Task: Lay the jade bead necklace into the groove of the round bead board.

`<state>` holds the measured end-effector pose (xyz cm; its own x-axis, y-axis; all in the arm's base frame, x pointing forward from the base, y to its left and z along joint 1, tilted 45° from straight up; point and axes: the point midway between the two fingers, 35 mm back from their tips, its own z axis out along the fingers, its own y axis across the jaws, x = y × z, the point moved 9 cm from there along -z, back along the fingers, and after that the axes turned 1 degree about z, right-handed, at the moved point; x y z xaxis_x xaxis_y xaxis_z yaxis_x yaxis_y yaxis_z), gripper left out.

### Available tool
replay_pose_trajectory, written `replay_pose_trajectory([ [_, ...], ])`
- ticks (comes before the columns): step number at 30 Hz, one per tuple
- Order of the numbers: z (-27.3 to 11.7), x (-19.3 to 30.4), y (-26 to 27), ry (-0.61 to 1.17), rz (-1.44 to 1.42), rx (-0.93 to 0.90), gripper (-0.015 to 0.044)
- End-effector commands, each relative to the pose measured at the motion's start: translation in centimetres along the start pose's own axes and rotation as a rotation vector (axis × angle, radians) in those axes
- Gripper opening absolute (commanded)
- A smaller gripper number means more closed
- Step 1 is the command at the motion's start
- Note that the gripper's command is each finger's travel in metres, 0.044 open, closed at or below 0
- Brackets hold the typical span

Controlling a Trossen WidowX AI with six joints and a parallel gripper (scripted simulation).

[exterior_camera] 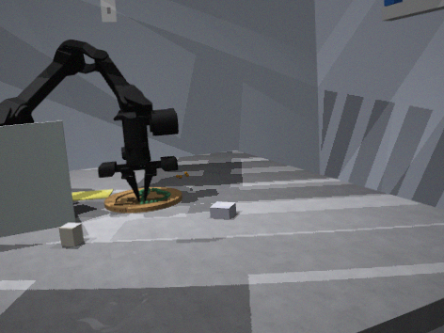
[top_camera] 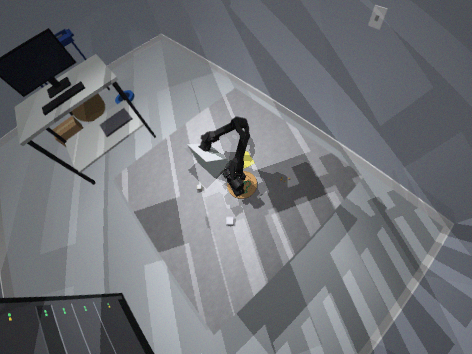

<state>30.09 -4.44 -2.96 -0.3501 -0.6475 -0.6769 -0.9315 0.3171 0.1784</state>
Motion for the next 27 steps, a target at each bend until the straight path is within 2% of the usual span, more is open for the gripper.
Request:
replay_pose_trajectory([
  [1, -0.03, -0.01, -0.02, 0.0, 0.0, 0.001, 0.0],
  [27, -0.6, 0.87, 0.87, -0.005, 0.01, -0.004, 0.0],
])
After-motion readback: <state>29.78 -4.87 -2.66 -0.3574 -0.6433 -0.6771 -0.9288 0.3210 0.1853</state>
